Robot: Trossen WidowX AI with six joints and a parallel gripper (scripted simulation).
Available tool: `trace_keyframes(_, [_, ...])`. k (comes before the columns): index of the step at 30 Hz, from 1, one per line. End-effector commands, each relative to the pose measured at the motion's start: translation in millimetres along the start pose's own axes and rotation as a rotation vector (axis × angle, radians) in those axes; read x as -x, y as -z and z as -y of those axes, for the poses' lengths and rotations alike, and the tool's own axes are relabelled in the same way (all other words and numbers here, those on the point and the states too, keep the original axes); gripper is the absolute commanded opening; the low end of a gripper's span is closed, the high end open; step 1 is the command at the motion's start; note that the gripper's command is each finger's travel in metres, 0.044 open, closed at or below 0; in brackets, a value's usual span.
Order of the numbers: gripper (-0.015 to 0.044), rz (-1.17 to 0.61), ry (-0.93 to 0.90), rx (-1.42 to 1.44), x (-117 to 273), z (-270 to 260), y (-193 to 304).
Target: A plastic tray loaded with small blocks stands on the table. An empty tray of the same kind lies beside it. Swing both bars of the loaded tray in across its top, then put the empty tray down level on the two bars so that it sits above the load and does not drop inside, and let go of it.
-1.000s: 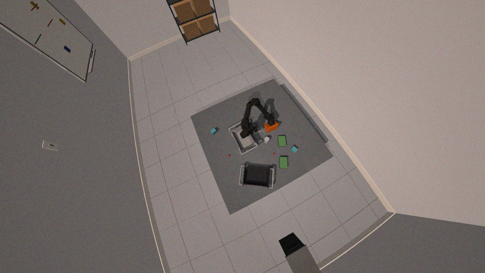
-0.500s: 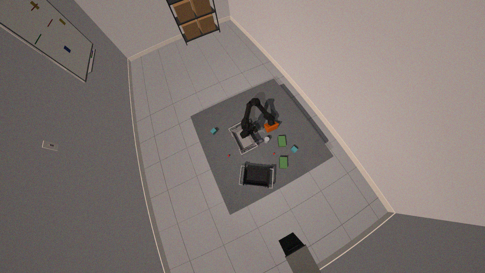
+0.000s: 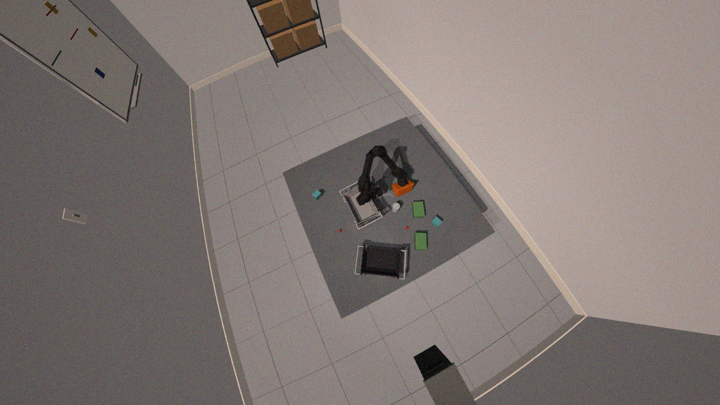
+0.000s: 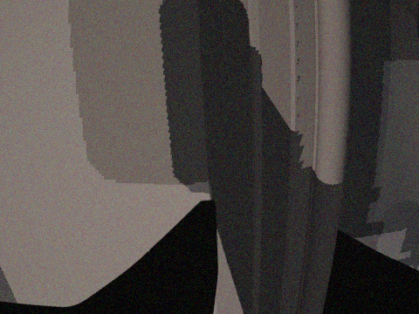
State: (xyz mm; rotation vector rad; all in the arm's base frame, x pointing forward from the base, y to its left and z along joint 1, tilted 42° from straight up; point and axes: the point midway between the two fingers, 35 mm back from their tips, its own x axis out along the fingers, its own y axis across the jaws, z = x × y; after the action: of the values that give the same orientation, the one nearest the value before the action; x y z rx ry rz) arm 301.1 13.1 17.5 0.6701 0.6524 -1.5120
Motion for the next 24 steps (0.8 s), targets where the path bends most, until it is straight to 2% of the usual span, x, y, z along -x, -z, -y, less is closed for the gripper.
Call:
trace_keyframes(1, [0.0000,0.000,0.018,-0.003,-4.6,2.4,-3.0])
trace_keyframes(24, [0.0000,0.000,0.018,-0.003,-13.2,4.5,-3.2])
